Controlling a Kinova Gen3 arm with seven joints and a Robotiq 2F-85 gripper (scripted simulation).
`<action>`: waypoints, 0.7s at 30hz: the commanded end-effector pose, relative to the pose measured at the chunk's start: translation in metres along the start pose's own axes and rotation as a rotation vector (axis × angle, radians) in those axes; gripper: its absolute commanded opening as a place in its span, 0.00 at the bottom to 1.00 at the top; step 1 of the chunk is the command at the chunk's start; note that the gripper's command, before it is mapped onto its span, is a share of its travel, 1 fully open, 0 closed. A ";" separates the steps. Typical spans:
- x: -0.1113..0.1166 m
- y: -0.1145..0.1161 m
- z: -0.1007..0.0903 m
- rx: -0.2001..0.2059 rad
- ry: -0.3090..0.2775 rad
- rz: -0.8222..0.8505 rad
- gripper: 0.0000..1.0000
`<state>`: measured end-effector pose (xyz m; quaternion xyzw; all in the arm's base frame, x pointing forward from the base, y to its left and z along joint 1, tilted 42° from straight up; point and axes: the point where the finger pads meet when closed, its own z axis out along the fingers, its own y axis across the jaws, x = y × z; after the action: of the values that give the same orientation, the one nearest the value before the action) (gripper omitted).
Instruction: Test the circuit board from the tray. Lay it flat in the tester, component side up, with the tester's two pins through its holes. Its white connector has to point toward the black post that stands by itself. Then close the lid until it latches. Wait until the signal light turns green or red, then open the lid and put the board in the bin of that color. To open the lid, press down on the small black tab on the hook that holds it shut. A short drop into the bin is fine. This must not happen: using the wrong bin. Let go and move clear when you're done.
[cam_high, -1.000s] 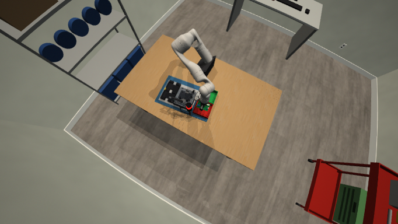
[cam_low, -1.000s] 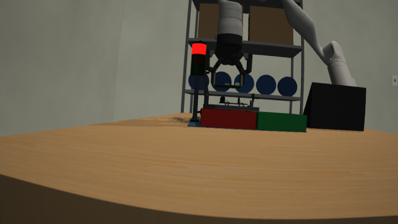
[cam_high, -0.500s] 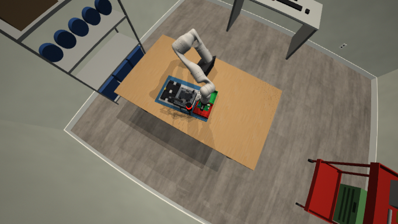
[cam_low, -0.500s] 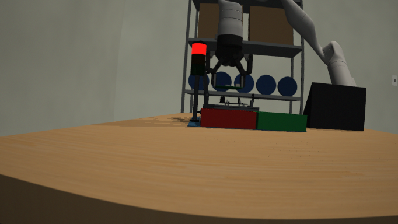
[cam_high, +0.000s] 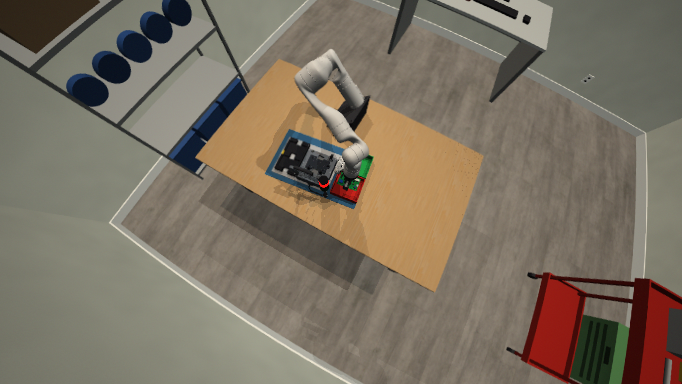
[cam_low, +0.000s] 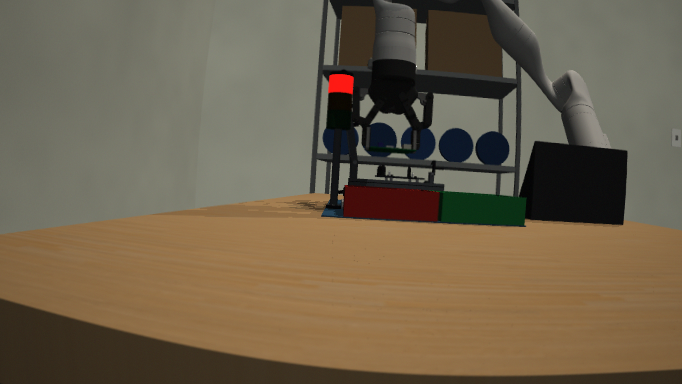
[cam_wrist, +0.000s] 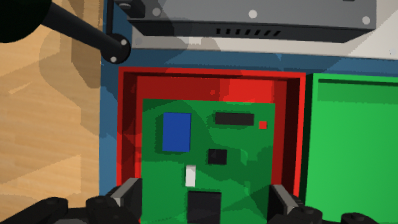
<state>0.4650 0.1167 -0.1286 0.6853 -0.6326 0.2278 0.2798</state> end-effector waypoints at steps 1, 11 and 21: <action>0.000 0.000 0.000 0.001 -0.001 0.000 0.77; 0.000 0.000 0.012 0.001 -0.001 0.000 0.77; 0.000 0.000 0.040 0.001 -0.001 0.000 0.77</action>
<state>0.4661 0.0961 -0.1528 0.6865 -0.6327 0.2292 0.2755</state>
